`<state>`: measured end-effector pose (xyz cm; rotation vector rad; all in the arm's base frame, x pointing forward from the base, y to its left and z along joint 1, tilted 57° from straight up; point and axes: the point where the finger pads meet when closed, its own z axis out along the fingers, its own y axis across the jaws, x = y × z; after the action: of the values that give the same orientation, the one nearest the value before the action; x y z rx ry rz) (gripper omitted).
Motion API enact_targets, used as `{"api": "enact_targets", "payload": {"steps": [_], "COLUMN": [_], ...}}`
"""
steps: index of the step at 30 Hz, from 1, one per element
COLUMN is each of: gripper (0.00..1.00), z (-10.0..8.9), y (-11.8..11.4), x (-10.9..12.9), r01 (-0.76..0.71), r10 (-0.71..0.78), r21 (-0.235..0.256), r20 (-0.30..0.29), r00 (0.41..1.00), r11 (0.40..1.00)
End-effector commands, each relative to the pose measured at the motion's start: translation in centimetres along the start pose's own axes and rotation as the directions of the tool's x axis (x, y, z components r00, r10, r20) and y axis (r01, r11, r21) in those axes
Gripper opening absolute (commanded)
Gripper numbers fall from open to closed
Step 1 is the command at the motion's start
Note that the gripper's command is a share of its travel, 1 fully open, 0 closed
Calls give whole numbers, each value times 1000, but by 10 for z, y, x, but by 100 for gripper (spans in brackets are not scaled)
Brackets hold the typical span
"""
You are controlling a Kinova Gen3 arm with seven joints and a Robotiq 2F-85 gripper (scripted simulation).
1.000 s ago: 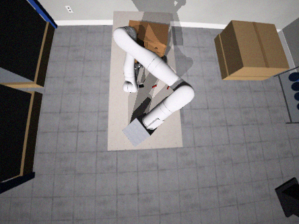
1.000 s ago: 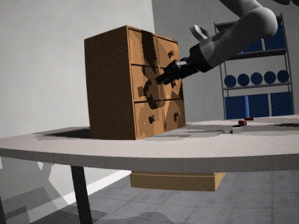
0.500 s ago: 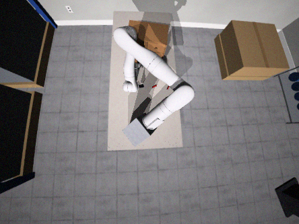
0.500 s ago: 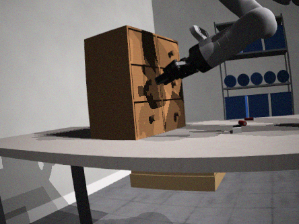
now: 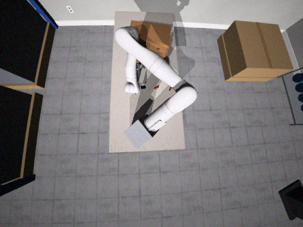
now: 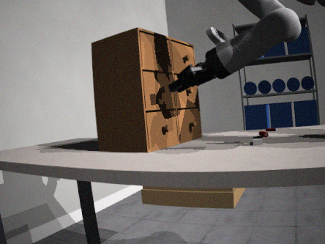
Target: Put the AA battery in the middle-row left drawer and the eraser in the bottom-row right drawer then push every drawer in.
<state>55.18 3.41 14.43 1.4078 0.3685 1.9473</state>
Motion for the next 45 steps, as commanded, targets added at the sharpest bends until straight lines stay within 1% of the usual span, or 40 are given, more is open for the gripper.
{"api": "enact_targets", "payload": {"steps": [1, 31, 45], "gripper": [33, 33, 33], "z": [0, 0, 13], "y": [-1, -1, -1], "x": [1, 2, 6], "r01": [-1, -1, -1], "r10": [1, 1, 1], "r21": [1, 1, 1], "r20": [-1, -1, -1], "r00": [1000, 1000, 1000], "r11": [1000, 1000, 1000]}}
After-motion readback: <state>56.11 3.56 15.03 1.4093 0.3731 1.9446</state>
